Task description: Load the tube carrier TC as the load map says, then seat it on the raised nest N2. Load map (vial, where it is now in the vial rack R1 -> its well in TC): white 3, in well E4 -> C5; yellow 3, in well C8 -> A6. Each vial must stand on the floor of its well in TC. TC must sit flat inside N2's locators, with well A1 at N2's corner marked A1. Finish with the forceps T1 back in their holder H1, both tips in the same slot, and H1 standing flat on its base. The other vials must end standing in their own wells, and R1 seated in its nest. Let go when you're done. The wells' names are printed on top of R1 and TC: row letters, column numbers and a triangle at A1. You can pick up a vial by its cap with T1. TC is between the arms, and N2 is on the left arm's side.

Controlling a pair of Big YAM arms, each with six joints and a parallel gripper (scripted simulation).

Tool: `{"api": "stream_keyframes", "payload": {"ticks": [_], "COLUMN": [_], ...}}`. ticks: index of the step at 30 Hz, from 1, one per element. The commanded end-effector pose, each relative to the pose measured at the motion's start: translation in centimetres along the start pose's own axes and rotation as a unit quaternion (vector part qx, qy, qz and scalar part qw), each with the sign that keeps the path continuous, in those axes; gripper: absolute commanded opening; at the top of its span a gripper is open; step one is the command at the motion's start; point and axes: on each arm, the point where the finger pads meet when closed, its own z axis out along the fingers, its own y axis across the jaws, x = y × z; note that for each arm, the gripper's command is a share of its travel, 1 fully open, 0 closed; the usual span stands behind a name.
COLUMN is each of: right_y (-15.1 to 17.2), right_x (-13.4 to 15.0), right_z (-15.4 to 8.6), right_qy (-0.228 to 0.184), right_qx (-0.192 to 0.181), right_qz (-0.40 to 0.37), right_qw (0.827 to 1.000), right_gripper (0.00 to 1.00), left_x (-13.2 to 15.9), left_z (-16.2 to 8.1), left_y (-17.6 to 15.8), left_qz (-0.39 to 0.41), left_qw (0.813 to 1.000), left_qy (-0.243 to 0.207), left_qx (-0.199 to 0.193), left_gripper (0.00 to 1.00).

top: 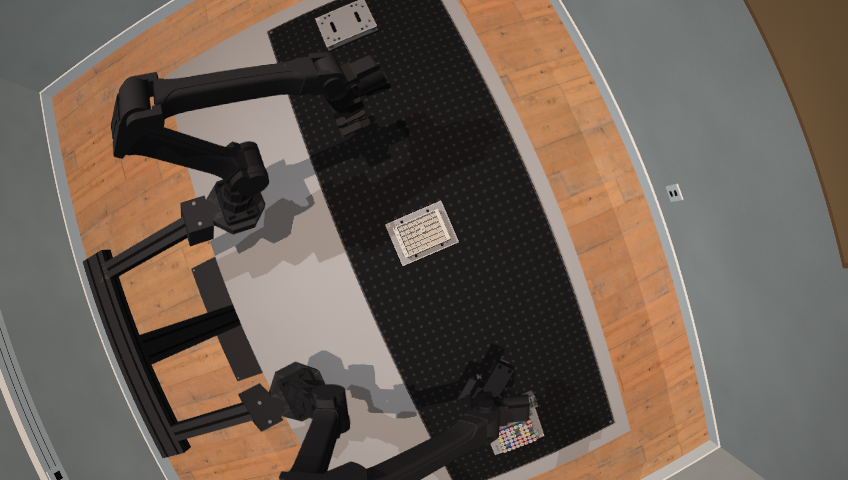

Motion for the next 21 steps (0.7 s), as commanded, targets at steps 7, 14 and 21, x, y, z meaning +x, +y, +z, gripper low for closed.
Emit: {"api": "stream_keyframes", "payload": {"ticks": [7,14,21], "right_y": [-3.2,-5.3,-6.8], "right_x": [1.6,3.6,5.1], "right_z": [-0.3,-0.5,-0.6], "right_qy": [0.0,0.001,0.001], "right_qx": [-0.003,-0.004,-0.005], "right_qz": [-0.018,-0.018,-0.018], "right_qw": [1.0,1.0,1.0], "right_gripper": [0.07,0.07,0.07], "left_x": [-1.2,-1.2,-1.2], "left_z": [-0.8,-0.8,-0.8], "left_y": [0.2,0.2,0.2], "left_qz": [0.003,0.003,0.003], "left_qw": [1.0,1.0,1.0], "left_qy": [-0.014,-0.014,-0.014], "left_qx": [0.001,0.001,0.001], "left_gripper": [1.0,1.0,1.0]}}
